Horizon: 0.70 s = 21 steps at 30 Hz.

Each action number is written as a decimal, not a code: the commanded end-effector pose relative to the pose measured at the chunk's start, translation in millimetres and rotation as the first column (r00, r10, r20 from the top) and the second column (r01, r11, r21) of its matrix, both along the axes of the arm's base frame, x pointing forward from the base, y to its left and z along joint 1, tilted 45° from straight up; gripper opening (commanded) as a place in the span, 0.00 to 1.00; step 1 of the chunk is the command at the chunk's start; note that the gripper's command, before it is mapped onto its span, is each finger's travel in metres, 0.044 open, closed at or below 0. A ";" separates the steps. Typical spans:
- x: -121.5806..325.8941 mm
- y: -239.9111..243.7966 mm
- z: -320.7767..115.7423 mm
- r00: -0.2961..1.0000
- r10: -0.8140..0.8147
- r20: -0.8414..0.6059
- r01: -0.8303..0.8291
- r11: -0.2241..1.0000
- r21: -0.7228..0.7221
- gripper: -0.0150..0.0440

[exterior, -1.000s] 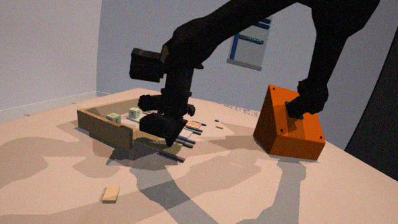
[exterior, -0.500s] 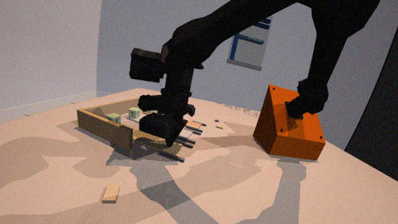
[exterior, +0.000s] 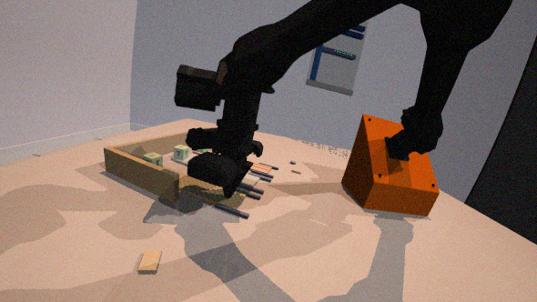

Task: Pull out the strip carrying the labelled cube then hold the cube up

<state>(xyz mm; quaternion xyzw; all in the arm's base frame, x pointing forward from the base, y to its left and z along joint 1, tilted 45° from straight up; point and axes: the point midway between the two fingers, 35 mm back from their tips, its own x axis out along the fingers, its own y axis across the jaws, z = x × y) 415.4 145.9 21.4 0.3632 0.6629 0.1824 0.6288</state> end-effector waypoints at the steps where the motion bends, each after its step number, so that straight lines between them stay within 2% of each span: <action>1: 0.5 1.5 -1.6 1.000 -0.001 -0.001 0.001 1.000 -0.004 0.25; 21: 4.0 2.7 -2.9 1.000 -0.001 -0.001 0.001 1.000 -0.004 0.25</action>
